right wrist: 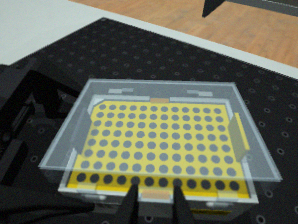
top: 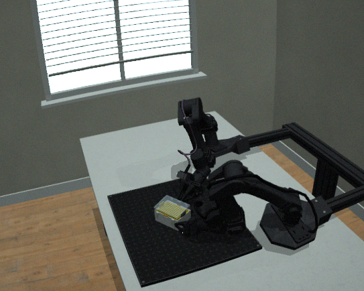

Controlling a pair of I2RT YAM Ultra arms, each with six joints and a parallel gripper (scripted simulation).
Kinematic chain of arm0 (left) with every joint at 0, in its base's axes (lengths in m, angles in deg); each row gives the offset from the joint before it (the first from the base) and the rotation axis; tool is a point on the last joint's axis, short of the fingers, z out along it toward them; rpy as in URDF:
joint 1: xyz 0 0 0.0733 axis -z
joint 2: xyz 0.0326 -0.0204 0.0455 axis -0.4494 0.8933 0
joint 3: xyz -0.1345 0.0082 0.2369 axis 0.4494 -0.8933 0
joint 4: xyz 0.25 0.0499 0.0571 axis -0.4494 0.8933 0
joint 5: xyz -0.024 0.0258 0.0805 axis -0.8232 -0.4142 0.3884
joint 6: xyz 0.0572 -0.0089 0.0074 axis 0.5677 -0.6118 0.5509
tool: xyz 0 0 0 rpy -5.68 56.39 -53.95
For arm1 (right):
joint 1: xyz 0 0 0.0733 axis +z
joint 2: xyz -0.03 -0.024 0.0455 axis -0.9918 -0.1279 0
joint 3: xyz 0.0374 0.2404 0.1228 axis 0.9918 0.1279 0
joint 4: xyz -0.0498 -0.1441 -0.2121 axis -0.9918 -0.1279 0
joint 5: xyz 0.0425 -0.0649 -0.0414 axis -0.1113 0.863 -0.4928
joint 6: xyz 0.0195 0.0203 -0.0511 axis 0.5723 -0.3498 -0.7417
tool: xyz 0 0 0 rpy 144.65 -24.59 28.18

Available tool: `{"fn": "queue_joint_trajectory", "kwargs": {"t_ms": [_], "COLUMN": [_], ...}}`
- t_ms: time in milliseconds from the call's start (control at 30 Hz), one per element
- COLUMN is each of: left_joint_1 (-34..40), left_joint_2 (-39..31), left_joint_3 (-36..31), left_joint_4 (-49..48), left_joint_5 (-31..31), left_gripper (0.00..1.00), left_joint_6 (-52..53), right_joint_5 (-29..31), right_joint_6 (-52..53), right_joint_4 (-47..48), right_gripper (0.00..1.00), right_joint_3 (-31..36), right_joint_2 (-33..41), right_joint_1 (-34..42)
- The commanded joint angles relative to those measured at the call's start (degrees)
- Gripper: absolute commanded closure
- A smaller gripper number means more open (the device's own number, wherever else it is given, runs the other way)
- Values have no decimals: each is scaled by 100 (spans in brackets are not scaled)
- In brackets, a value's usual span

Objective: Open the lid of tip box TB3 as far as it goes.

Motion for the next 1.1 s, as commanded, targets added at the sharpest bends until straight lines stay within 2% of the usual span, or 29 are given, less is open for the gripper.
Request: {"fn": "queue_joint_trajectory", "kwargs": {"t_ms": [0,133,267,400,467,767,967,1033,1067], "left_joint_1": [-1,-1,-1,-1,-1,-1,-1,-1,-1], "left_joint_2": [27,27,27,27,27,26,26,26,26], "left_joint_3": [72,72,72,72,72,71,70,70,70], "left_joint_4": [122,122,122,121,121,122,121,121,121], "left_joint_5": [-34,-34,-34,-34,-34,-35,-36,-36,-35], "left_gripper": [16,16,16,16,16,16,16,16,16], "left_joint_6": [28,28,28,28,28,29,30,30,30], "right_joint_5": [117,117,157,202,202,134,-37,-37,-83], "right_joint_6": [59,55,194,436,436,1126,1530,1530,1654], "right_joint_4": [62,62,-644,-1865,-1865,-5400,-7378,-7378,-7951], "right_gripper": [88,88,88,88,88,88,88,88,88], "right_joint_3": [88,88,34,-108,-108,-915,-1817,-1817,-2152], "right_joint_2": [217,217,596,1261,1261,2607,2838,2838,2743], "right_joint_1": [83,83,107,137,137,104,20,20,2]}}
